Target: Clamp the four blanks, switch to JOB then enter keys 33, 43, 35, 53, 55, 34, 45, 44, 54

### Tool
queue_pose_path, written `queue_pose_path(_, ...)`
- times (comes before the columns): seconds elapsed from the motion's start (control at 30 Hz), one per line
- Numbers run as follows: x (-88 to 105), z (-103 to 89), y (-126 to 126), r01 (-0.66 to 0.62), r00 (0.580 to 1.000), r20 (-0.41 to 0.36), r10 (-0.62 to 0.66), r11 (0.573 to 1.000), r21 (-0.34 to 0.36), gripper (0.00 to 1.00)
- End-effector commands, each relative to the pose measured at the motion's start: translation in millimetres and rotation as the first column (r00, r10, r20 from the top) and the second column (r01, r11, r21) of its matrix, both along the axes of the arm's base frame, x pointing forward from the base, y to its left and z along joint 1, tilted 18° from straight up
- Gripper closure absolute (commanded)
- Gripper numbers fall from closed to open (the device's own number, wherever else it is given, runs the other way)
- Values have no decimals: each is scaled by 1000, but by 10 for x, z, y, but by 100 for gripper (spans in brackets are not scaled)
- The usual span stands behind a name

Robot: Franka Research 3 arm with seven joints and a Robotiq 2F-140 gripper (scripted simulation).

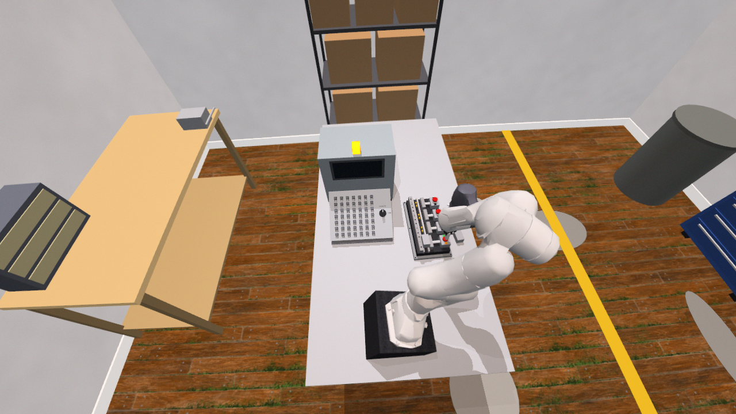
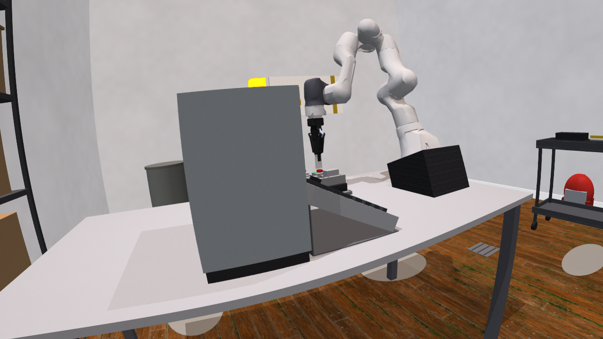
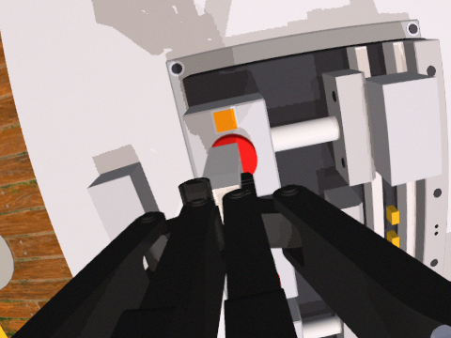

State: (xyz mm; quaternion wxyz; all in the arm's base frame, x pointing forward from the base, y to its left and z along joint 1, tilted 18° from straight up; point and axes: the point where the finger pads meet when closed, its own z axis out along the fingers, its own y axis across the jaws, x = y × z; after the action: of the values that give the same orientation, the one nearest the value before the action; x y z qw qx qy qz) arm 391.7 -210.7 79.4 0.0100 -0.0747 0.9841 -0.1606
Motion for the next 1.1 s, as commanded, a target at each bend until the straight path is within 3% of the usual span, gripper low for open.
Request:
queue_pose_path(0.0,-8,28,21,-1,1000,-4,1,1000,0,100)
queue_pose_path(0.43,-21,335,122,-1,1000,-4,1,1000,0,100)
queue_pose_path(0.87,-45,901,310,-1,1000,-4,1,1000,0,100)
queue_pose_path(1.07,-51,1024,351,-1,1000,-4,1,1000,0,100)
